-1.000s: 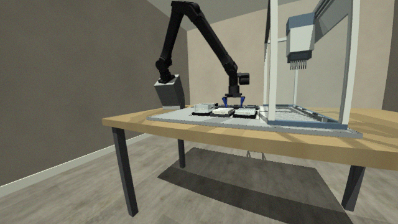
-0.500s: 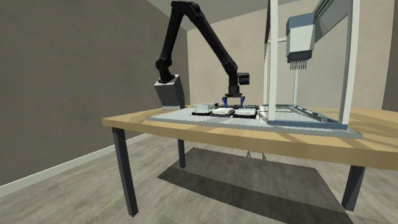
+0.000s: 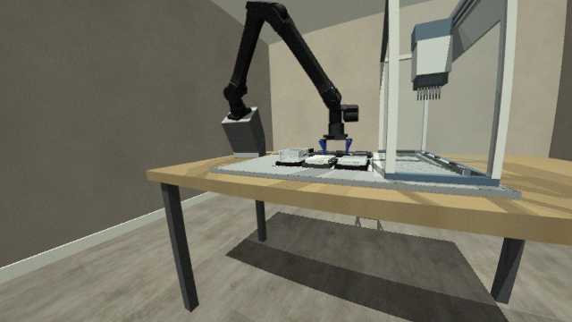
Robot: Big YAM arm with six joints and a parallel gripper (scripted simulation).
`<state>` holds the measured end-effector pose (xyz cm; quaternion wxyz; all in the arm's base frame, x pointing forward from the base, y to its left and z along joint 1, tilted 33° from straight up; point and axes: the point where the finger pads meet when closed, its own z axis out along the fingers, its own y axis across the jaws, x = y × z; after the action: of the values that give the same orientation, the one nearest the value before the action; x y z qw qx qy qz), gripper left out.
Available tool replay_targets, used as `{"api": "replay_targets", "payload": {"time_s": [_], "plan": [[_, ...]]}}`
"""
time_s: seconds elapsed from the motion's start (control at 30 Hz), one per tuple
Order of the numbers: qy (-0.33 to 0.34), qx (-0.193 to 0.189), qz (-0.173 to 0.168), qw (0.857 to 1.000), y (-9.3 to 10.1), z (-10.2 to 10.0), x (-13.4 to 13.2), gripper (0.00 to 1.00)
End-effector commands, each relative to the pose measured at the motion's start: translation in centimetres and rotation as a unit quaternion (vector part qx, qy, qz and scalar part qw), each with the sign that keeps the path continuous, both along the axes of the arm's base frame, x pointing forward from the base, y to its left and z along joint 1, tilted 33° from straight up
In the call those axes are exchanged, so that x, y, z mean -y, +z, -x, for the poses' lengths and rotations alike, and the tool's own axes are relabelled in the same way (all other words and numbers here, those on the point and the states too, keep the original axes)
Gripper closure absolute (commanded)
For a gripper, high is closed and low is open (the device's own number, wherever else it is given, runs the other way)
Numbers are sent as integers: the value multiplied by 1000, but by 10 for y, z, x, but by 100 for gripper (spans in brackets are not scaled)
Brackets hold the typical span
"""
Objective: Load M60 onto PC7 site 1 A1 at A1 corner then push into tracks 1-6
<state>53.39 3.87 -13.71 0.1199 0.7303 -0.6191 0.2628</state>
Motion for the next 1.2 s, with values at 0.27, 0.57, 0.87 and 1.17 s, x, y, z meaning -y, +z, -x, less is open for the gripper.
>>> {"api": "replay_targets", "payload": {"time_s": [0.27, 0.57, 0.87, 1.17], "plan": [[-3, 5, -3, 1000, -1, -15, 5, 0], [-3, 5, -3, 1000, -1, -15, 5, 0], [3, 3, -1, 1000, -2, -16, 4, 0], [4, 4, -2, 1000, -4, -15, -3, 0]]}}
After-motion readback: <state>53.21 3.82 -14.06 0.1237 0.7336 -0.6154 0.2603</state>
